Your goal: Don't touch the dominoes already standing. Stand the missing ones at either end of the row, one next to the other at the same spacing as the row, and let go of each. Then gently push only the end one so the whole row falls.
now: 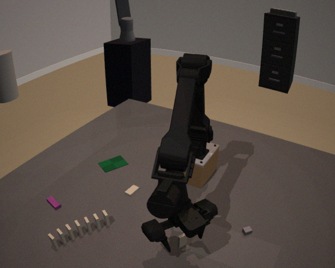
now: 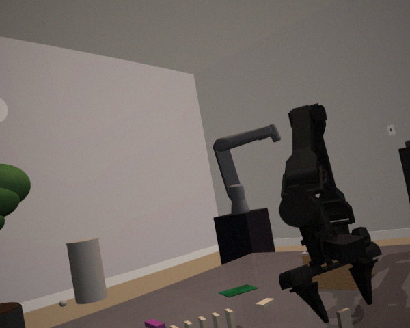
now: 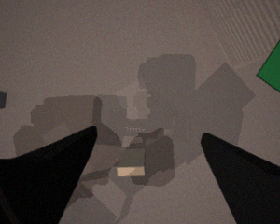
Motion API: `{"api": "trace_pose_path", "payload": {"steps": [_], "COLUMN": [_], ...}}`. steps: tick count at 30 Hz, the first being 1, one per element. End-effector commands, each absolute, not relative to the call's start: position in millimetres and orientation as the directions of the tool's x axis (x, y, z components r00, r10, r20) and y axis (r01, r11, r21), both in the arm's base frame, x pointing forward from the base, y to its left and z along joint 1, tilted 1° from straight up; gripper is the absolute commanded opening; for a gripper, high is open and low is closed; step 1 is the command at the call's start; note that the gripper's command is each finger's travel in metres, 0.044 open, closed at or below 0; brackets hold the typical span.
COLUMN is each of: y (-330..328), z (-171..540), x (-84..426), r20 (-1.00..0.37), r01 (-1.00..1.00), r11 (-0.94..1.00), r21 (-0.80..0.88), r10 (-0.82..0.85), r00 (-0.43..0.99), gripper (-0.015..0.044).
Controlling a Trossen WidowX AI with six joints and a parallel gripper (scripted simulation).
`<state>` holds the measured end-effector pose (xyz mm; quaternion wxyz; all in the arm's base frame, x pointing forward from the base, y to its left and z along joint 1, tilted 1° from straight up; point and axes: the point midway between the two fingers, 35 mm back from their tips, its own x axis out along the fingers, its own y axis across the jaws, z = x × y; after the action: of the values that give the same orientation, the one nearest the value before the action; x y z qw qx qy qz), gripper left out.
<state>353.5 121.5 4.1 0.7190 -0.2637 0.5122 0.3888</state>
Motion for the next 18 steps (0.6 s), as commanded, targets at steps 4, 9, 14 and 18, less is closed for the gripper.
{"api": "trace_pose_path", "payload": {"steps": [4,9,14,18], "y": [106.7,106.8,107.5,107.6], "z": [50.2,50.2,22.9,-13.4], "x": [321.8,322.2,324.8,324.8], "r20": [-0.999,-0.999,-0.999,-0.999], "r01": [-0.892,-0.892,-0.891,-0.892], "r11": [0.451,0.451,0.454,0.451], "r21": [-0.034,-0.034,-0.034,-0.034], "r10": [0.014,0.014,0.013,0.014], "r00": [0.046,0.046,0.045,0.045], "gripper": [0.0440,0.0440,0.0440,0.0440]}}
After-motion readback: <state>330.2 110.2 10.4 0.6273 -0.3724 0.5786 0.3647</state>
